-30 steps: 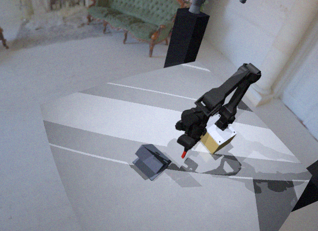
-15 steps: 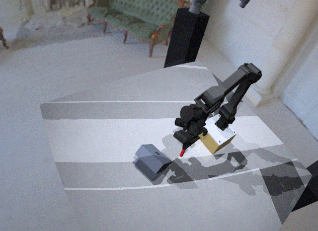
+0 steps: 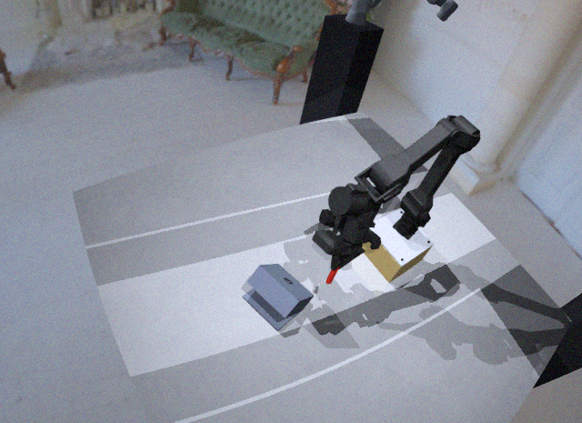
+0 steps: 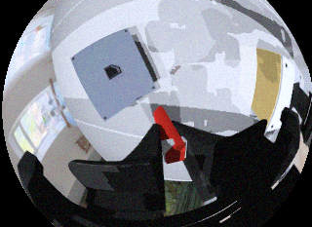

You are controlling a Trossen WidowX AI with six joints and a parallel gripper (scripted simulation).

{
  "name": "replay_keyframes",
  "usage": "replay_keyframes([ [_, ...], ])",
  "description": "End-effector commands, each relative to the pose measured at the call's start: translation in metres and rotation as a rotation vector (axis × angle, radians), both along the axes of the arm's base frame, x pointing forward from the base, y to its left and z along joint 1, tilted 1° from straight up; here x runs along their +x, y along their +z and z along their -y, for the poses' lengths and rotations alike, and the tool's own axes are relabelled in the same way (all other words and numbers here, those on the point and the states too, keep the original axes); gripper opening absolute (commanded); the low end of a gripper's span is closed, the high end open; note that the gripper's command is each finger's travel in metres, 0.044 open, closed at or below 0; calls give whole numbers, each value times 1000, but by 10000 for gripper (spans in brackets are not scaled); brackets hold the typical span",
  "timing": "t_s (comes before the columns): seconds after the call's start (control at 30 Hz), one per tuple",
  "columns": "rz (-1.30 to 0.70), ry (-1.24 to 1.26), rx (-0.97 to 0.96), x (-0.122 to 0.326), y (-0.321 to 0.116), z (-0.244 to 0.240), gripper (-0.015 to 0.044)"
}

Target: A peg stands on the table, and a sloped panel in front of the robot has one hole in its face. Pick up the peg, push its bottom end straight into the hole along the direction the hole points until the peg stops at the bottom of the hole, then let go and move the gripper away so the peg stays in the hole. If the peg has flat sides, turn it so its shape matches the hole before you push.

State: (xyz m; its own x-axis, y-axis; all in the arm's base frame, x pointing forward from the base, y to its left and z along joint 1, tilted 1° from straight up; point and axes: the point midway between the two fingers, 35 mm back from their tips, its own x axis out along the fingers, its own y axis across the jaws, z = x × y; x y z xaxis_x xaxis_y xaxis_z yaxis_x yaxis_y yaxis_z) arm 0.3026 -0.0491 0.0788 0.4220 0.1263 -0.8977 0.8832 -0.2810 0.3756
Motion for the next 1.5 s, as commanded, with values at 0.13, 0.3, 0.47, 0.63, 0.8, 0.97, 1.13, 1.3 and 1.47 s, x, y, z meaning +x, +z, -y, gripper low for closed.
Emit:
replay_keyframes([
  [0.13, 24, -85, 40, -1, 5, 4, 0],
  [0.3, 31, -141, 65, -1, 5, 8, 0],
  [0.47, 39, -196, 91, -2, 6, 11, 0],
  [0.63, 46, -251, 117, -3, 7, 14, 0],
  [0.8, 53, -305, 144, -4, 8, 18, 0],
  [0.97, 61, -359, 171, -4, 9, 21, 0],
  [1.13, 68, -413, 198, -5, 10, 24, 0],
  [1.3, 76, -466, 226, -6, 10, 28, 0],
  [1.47, 84, -519, 255, -7, 11, 31, 0],
])
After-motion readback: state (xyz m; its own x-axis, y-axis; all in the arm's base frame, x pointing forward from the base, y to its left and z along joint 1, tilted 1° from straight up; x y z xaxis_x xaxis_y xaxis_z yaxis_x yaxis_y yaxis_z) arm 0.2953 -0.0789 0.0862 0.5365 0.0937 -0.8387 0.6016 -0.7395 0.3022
